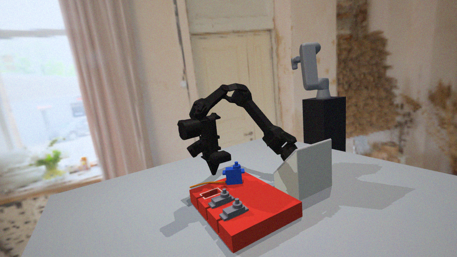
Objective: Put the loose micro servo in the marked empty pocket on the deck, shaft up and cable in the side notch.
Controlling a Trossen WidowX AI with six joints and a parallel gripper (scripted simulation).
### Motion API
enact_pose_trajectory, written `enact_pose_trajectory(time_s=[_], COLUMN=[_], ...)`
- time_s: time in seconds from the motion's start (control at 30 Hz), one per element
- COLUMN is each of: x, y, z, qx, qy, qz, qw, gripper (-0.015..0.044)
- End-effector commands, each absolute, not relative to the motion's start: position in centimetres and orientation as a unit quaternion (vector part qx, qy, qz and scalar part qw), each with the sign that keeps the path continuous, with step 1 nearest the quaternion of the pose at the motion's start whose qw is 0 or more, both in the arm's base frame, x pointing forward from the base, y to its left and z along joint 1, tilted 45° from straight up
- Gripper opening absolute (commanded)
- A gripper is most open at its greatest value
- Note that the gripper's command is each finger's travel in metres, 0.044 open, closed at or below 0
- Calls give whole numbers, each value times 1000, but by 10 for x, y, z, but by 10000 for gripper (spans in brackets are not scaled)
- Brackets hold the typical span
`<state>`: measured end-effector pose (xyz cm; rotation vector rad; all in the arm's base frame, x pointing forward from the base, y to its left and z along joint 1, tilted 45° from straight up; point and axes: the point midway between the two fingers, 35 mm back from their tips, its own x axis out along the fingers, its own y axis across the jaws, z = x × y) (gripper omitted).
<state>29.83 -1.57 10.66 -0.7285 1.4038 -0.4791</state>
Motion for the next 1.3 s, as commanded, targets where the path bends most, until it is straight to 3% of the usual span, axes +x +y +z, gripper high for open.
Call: enact_pose_trajectory(time_s=[0.0, 0.53, 1.27], x=[295, 239, 243], y=[-11, 33, 8], z=[112, 124, 99], qx=[-319, -218, -218], qy=[625, 589, 589], qz=[-216, -304, -304], qw=[678, 716, 716], gripper=[26, 440, 440])
